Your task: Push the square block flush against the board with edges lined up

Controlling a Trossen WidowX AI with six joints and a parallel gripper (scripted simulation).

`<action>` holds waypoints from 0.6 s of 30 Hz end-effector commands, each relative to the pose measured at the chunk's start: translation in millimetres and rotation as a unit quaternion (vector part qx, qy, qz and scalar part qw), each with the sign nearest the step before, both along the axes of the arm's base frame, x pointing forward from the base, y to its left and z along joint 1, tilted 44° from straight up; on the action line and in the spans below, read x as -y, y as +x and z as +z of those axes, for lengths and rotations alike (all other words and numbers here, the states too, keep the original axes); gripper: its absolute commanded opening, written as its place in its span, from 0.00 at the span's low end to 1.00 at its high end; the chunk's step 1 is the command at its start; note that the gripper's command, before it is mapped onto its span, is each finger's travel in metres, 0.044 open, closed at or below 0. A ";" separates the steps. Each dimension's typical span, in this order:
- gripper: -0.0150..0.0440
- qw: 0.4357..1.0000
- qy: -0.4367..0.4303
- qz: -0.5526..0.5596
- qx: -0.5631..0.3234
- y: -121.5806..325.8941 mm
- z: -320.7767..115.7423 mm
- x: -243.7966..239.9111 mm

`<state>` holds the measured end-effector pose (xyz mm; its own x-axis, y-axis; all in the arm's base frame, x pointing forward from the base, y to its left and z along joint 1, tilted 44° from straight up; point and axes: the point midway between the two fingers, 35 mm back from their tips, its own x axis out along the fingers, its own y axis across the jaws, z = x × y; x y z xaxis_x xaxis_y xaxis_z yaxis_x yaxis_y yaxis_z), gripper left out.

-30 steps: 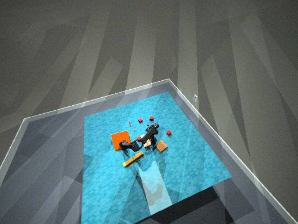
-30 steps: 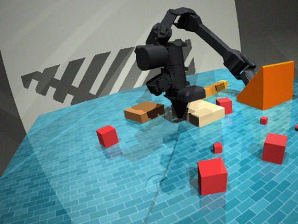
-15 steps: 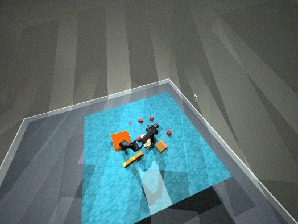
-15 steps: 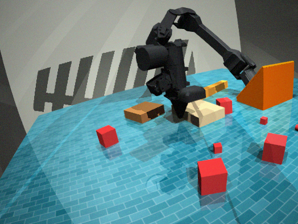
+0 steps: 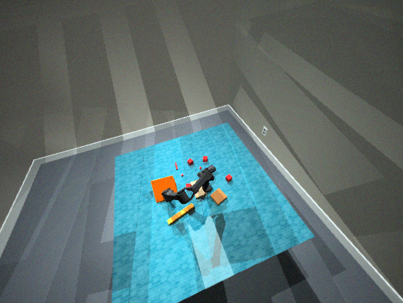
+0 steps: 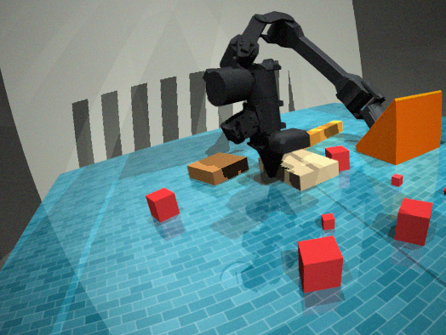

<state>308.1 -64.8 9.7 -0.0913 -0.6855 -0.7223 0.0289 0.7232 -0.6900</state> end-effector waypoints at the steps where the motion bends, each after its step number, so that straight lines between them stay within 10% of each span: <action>1: 0.25 1.000 0.001 -0.005 -0.005 -4.4 -2.0 1.4; 18: 0.25 1.000 0.001 -0.005 -0.005 17.5 -2.4 3.1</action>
